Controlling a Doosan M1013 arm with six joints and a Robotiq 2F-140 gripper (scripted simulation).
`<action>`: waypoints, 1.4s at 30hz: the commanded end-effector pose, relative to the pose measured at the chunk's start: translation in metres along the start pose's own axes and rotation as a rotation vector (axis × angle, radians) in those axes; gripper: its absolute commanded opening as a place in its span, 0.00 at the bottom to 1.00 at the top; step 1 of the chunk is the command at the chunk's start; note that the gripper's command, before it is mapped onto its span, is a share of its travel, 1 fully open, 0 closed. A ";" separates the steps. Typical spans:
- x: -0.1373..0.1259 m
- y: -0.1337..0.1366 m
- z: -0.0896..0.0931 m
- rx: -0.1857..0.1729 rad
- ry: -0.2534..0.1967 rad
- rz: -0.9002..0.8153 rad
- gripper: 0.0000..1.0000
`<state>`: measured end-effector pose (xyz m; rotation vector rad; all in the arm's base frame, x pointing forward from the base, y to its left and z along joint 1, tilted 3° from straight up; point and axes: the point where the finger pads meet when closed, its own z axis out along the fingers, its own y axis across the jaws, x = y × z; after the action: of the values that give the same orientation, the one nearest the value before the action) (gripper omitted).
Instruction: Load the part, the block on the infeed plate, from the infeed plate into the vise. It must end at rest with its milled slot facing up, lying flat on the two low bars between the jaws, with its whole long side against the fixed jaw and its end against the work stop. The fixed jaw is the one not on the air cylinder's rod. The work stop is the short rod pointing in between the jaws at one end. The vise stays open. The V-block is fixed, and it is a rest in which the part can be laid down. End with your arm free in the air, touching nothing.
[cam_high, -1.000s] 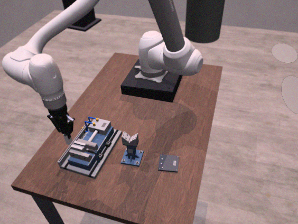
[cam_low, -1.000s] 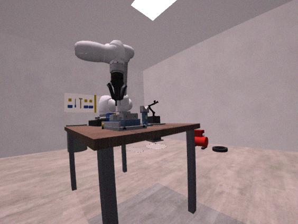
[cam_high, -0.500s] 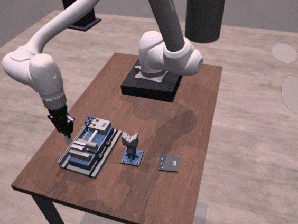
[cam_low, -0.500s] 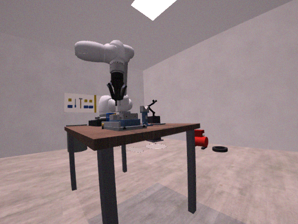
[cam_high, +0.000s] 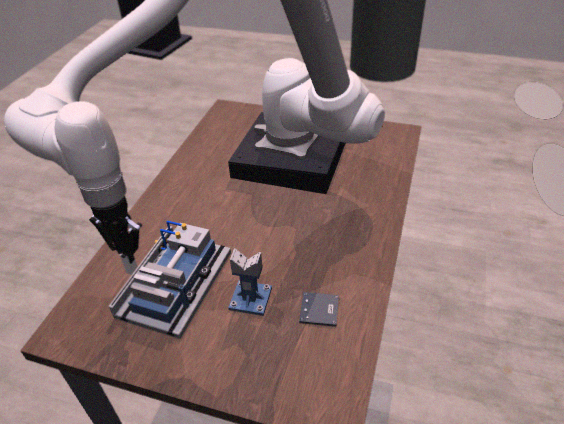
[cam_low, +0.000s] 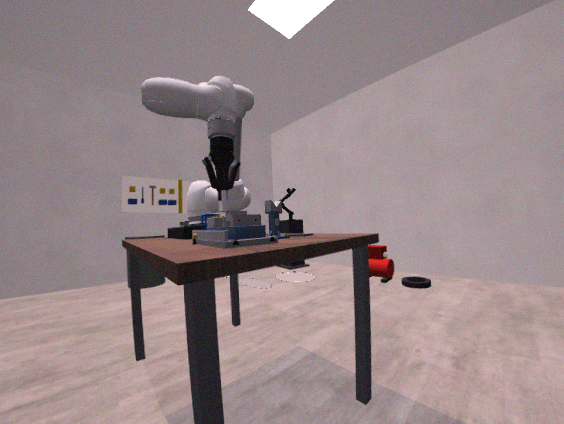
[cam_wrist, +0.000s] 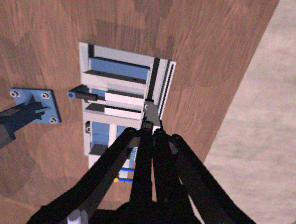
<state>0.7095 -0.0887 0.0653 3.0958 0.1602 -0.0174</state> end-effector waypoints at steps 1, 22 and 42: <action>-0.002 -0.001 0.005 -0.001 -0.004 -0.005 0.00; -0.002 -0.005 0.005 -0.001 -0.004 -0.005 0.00; -0.002 -0.011 0.005 -0.001 -0.004 -0.005 0.00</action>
<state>0.7079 -0.0820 0.0633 3.0959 0.1692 -0.0212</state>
